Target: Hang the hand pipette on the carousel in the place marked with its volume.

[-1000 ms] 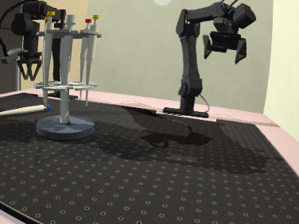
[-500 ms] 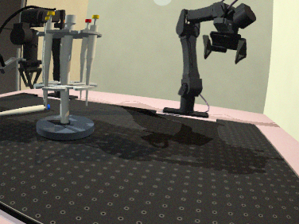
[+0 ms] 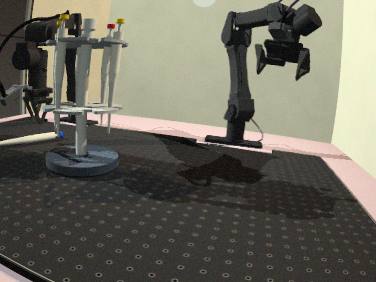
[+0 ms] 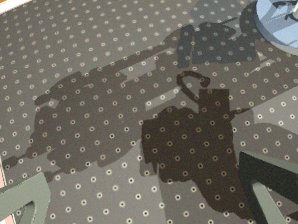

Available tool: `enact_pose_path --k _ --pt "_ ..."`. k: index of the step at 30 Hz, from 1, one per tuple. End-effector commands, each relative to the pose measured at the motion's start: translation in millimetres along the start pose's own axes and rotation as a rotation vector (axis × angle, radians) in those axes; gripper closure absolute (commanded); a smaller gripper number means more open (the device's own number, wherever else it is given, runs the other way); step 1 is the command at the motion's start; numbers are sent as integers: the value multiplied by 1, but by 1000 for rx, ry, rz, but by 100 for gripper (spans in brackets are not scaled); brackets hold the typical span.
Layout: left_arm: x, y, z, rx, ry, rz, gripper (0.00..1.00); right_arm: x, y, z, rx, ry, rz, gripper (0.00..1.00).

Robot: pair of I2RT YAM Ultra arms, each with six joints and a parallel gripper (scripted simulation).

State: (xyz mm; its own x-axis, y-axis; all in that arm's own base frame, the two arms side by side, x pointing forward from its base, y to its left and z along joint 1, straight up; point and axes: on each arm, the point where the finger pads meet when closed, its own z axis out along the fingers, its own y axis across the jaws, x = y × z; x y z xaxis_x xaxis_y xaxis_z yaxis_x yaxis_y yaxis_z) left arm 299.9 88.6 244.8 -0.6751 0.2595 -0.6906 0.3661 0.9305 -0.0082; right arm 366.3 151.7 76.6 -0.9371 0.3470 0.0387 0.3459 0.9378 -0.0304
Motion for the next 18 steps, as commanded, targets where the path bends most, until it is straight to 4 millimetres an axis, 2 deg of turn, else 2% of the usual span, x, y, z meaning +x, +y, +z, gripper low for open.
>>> enact_pose_path --k 1,6,9,18 --pt "-7 3 -4 -8 -29 16 0 -8 4 -6 -40 -62 10 46" --pt "-7 3 -4 -8 -29 16 0 -9 4 7 -40 -62 10 46" --pt "-7 3 -4 -8 -29 16 0 -17 12 -5 -69 -93 9 46" --pt "-7 3 -4 -8 -29 16 0 -17 12 -5 -69 -93 9 46"
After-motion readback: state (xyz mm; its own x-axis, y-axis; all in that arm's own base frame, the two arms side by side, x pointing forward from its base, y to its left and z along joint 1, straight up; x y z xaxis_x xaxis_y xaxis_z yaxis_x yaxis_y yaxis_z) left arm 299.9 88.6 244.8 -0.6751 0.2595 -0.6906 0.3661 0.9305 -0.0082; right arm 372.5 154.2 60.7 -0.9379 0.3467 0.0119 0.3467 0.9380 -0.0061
